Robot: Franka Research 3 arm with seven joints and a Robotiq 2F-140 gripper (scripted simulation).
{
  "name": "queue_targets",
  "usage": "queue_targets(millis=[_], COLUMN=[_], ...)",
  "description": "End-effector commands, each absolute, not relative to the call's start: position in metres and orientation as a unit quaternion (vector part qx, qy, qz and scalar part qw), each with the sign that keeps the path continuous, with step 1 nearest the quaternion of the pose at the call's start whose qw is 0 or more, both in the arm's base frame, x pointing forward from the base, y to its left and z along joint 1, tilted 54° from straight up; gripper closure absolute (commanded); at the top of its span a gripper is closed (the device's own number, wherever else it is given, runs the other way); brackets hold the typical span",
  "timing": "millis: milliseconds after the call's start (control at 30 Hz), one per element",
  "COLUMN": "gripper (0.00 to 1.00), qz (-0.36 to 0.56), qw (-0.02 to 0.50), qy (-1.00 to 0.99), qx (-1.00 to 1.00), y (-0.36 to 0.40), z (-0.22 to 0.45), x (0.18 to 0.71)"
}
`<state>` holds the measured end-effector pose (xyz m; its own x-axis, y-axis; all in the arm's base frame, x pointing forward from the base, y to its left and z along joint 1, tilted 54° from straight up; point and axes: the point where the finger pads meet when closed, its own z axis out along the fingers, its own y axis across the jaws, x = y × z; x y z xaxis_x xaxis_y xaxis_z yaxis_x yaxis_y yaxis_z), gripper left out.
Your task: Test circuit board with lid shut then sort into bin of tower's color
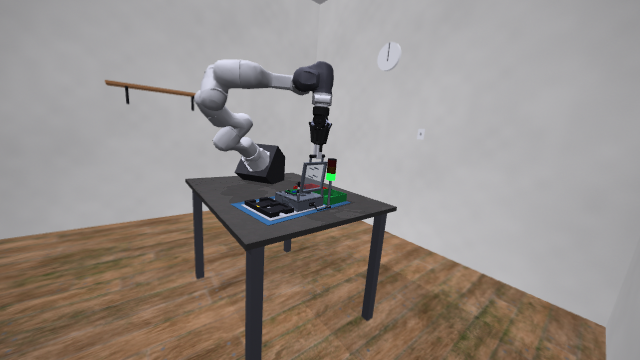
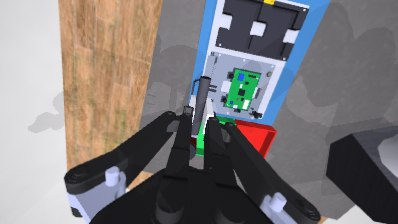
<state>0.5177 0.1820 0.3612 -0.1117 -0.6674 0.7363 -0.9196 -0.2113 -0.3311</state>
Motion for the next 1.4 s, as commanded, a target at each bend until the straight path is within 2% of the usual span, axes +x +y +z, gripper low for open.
queue_targets(millis=[0,1067,1100,1367], gripper=[1.00,1.00,0.70,0.70], qz=[0.431,0.431,0.431,0.431], qw=[0.143,0.143,0.143,0.143], qy=[-0.607,-0.607,-0.607,-0.607], qx=[0.652,0.652,0.652,0.652], y=[0.1827,0.1827,0.1827,0.1827], z=[0.3629,0.3629,0.3629,0.3629], x=[0.5229,0.5229,0.5229,0.5229])
